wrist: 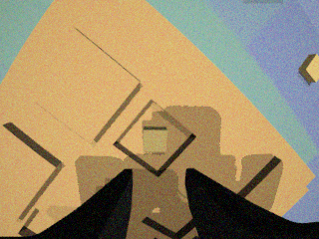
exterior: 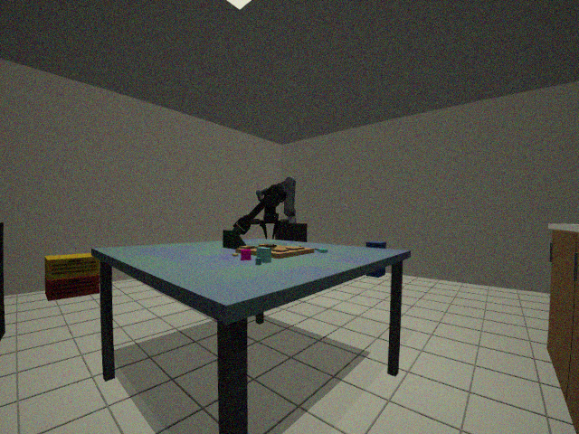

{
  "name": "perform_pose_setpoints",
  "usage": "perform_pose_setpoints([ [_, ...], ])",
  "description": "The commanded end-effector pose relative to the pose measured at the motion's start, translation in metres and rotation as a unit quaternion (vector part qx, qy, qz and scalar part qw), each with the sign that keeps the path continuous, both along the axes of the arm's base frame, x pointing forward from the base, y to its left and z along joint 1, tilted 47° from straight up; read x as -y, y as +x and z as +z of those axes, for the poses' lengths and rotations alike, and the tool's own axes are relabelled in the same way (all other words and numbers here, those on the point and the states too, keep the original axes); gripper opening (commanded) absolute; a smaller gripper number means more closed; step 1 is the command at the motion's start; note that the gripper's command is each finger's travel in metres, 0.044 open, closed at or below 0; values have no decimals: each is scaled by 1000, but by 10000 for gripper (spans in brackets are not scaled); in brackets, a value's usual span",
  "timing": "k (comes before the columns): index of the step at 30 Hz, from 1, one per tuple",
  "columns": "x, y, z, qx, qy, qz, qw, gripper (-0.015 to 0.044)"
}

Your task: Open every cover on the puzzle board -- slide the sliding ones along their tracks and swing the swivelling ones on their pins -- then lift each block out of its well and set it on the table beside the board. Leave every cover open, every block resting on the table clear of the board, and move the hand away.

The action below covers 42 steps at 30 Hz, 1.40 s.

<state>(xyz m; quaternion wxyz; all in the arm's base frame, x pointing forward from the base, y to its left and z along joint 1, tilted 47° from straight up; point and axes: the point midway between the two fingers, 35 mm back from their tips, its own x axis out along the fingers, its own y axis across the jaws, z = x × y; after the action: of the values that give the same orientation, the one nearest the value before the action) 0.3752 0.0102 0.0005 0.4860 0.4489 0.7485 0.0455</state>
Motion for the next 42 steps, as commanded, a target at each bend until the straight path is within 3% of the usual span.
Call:
perform_pose_setpoints([
  [1,-7,-2,-6,-3,0,0,1000,144],
  [42,-28,-6,-25,-3,1,0,1000,144],
])
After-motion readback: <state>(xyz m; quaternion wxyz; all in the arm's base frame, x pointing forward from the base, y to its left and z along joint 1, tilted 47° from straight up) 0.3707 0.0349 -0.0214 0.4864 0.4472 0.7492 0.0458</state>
